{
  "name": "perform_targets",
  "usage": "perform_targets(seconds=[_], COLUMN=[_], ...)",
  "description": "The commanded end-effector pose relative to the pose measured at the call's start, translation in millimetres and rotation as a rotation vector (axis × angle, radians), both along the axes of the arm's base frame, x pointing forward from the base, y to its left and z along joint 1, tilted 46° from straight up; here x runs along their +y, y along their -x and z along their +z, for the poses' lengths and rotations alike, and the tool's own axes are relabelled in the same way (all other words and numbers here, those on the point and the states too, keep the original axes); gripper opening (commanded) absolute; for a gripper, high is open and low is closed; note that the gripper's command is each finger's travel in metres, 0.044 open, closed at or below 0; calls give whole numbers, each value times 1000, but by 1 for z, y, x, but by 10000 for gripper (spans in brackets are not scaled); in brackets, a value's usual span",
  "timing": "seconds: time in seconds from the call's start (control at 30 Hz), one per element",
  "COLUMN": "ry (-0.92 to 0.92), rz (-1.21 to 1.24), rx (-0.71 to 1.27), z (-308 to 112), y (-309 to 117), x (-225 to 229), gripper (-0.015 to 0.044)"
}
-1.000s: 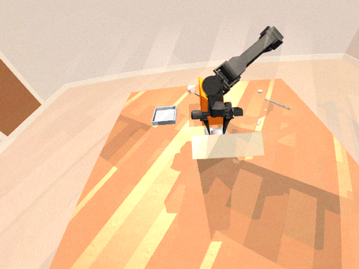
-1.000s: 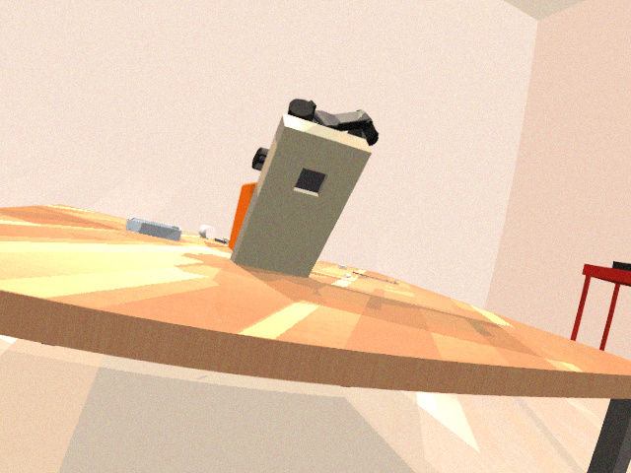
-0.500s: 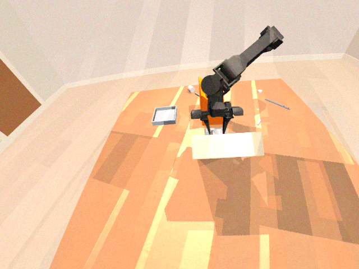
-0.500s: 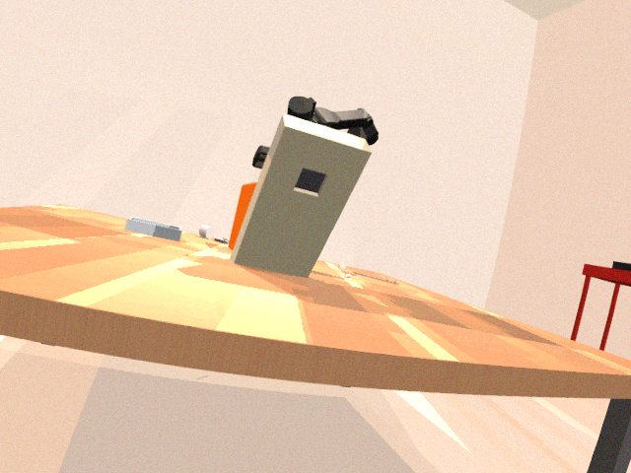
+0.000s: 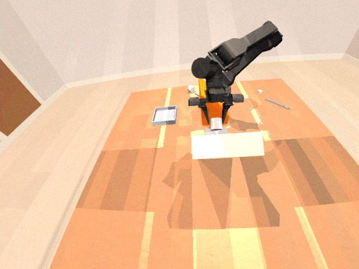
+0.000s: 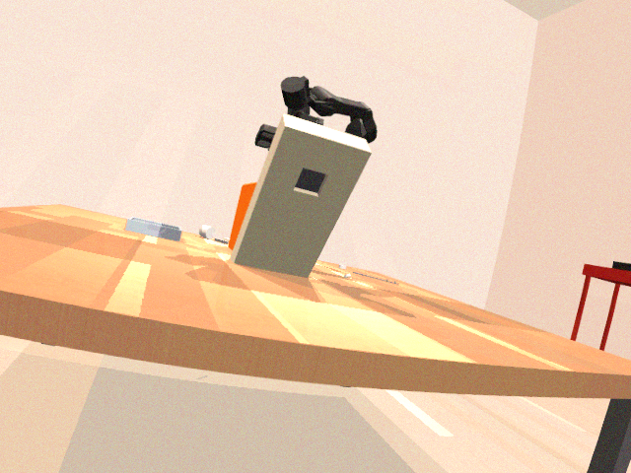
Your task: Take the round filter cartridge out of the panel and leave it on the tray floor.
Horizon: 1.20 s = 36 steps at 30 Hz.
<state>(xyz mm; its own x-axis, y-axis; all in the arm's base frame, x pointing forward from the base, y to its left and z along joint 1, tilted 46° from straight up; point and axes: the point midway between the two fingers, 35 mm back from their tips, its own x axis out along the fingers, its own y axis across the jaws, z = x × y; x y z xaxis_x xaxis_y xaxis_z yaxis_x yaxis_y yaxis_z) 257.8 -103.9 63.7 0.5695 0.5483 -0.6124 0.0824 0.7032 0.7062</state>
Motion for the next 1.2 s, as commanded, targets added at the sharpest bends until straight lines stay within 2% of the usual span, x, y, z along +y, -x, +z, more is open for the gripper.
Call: perform_targets(seconds=[0.0, 0.3, 0.97, 1.0, 1.17], ry=[12, 5, 11, -6, -19], rz=[1, 1, 1, -6, -138], rx=[-10, -16, -18, -4, 163], z=[12, 32, -35, -30, -55], y=[7, 25, 29, 30, 53], x=[-12, -28, -82, -74, -98], gripper=[0, 0, 0, 0, 0])
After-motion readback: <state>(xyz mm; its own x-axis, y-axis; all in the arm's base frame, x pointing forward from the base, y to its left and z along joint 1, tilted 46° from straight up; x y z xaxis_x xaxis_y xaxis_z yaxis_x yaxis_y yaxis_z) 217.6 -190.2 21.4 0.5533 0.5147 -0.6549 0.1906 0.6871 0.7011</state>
